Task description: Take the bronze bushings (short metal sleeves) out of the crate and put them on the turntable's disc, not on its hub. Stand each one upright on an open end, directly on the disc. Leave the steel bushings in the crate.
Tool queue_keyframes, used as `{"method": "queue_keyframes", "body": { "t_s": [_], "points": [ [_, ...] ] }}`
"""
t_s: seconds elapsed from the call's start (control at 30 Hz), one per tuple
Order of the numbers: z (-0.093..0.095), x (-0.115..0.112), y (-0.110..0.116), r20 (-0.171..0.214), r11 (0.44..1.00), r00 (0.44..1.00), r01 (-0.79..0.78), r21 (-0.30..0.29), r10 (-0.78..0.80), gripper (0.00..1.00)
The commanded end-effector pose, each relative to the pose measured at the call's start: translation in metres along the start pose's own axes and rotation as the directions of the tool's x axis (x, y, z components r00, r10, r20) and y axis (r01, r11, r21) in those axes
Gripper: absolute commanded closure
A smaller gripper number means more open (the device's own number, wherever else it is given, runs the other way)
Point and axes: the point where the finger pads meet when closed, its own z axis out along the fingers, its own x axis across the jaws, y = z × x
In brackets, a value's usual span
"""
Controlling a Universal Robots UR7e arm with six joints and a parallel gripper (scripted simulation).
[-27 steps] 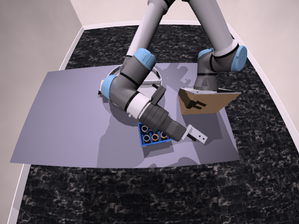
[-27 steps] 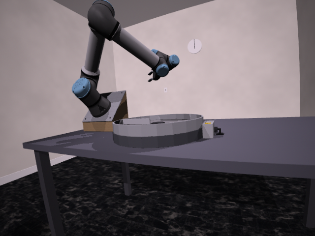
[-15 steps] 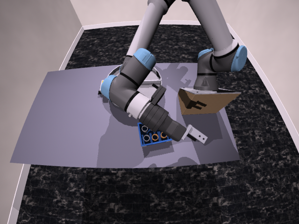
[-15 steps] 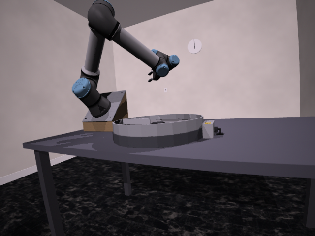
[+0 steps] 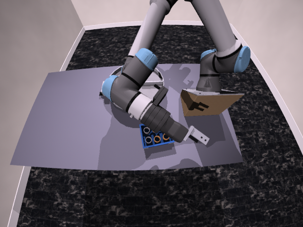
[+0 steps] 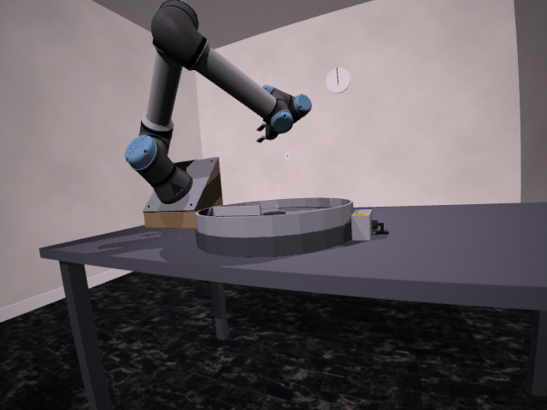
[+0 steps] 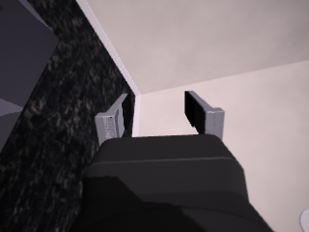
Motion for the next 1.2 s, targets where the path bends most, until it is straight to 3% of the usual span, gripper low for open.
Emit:
{"method": "queue_keyframes", "body": {
  "t_s": [0.0, 0.13, 0.2, 0.37, 0.43, 0.5, 0.57, 0.63, 0.77, 0.83, 1.17],
  "points": [
    [-0.015, -0.013, -0.006, 0.048, 1.0, 0.999, 0.0, -0.031, 0.001, 0.0],
    [-0.036, -0.033, -0.014, 0.121, 0.997, 0.993, 0.002, -0.074, 0.007, 0.0],
    [-0.036, -0.033, -0.014, 0.121, 0.997, 0.993, 0.002, -0.074, 0.007, 0.0],
    [-0.074, -0.067, -0.028, 0.244, 0.988, 0.969, 0.001, -0.152, 0.036, 0.0],
    [-0.076, -0.069, -0.029, 0.252, 0.987, 0.967, 0.001, -0.158, 0.039, 0.0],
    [-0.093, -0.084, -0.037, 0.303, 0.981, 0.951, -0.001, -0.194, 0.06, 0.0],
    [-0.097, -0.087, -0.038, 0.313, 0.98, 0.948, -0.001, -0.201, 0.065, 0.0],
    [-0.114, -0.102, -0.046, 0.361, 0.971, 0.928, -0.003, -0.238, 0.092, 0.0],
    [-0.119, -0.107, -0.048, 0.374, 0.969, 0.922, -0.004, -0.248, 0.1, 0.0],
    [-0.143, -0.127, -0.06, 0.434, 0.954, 0.89, -0.008, -0.299, 0.144, 0.0],
    [-0.195, -0.169, -0.091, 0.539, 0.912, 0.802, -0.019, -0.41, 0.258, 0.0]
  ]
}}
